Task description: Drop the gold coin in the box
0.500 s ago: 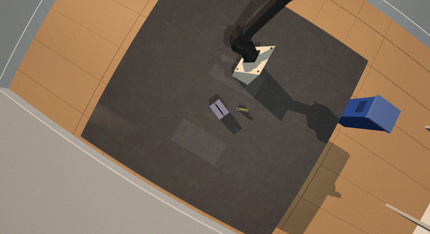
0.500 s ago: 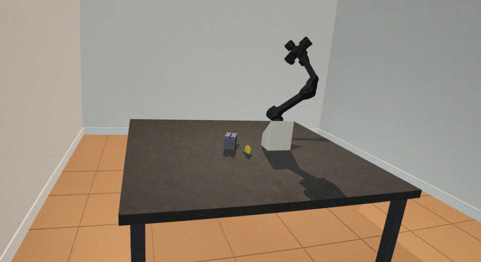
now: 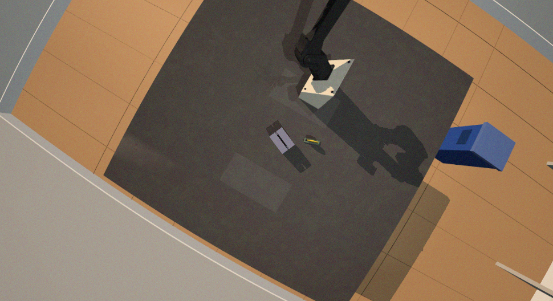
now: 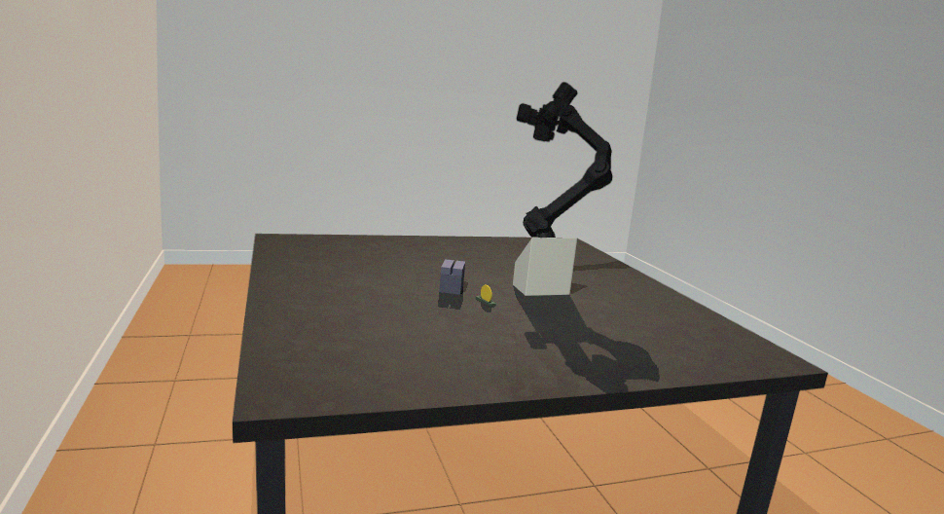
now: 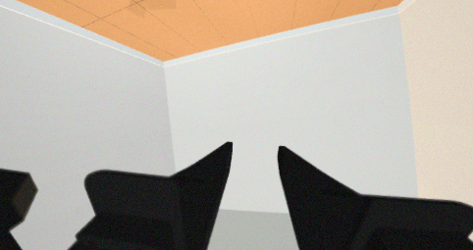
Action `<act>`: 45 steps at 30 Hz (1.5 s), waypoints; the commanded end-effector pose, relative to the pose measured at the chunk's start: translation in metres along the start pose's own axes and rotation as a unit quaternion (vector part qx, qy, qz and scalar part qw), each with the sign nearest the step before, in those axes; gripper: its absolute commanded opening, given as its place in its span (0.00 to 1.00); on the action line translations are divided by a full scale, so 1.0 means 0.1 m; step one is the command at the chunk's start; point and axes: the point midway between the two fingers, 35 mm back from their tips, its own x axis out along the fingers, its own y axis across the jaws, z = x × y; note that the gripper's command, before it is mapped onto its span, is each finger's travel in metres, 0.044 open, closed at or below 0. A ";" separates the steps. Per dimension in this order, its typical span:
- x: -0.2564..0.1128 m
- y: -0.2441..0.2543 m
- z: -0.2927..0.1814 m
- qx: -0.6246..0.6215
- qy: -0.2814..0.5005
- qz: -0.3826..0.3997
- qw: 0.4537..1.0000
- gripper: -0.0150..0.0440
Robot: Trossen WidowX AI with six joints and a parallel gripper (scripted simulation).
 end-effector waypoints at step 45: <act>-3.62 -3.42 4.52 -0.499 0.584 -0.407 -0.495 0.53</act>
